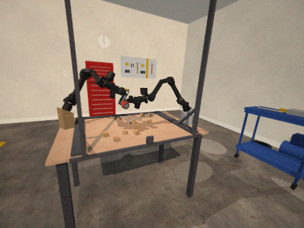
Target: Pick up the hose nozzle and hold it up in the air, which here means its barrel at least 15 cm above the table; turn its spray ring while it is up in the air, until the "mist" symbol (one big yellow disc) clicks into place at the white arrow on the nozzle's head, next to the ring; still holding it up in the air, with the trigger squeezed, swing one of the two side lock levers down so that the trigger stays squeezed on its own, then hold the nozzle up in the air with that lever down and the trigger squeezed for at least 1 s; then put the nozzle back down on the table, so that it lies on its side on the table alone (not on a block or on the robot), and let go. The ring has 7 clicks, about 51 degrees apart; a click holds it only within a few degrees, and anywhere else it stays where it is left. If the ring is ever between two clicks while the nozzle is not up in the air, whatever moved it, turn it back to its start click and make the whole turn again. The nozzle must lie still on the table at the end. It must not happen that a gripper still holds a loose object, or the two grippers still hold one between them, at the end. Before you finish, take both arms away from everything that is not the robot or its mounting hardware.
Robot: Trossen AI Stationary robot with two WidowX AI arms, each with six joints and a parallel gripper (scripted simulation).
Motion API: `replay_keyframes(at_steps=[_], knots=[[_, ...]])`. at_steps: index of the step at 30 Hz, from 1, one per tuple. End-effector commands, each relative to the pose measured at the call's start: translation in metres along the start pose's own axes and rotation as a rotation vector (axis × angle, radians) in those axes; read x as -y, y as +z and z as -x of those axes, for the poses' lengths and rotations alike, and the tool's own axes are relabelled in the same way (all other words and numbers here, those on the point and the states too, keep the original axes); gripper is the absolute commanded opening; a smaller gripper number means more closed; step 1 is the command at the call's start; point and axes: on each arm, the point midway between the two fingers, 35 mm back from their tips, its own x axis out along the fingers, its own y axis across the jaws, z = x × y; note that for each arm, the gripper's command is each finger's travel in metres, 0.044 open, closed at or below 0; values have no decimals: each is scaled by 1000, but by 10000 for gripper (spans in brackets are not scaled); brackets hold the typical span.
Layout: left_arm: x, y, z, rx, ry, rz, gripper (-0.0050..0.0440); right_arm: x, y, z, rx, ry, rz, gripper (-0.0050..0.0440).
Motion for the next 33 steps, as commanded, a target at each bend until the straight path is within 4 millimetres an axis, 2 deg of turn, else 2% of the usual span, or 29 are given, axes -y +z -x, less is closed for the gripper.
replay_keyframes(at_steps=[1, 33], knots=[[5, -10, 0, -12, -7, 36, 165, 3, -23, -1, -54, -5, 11, 172], [7, -10, -2, -12, -15, 38, 165, 9, -23, -3, -57, -16, 4, 172]])
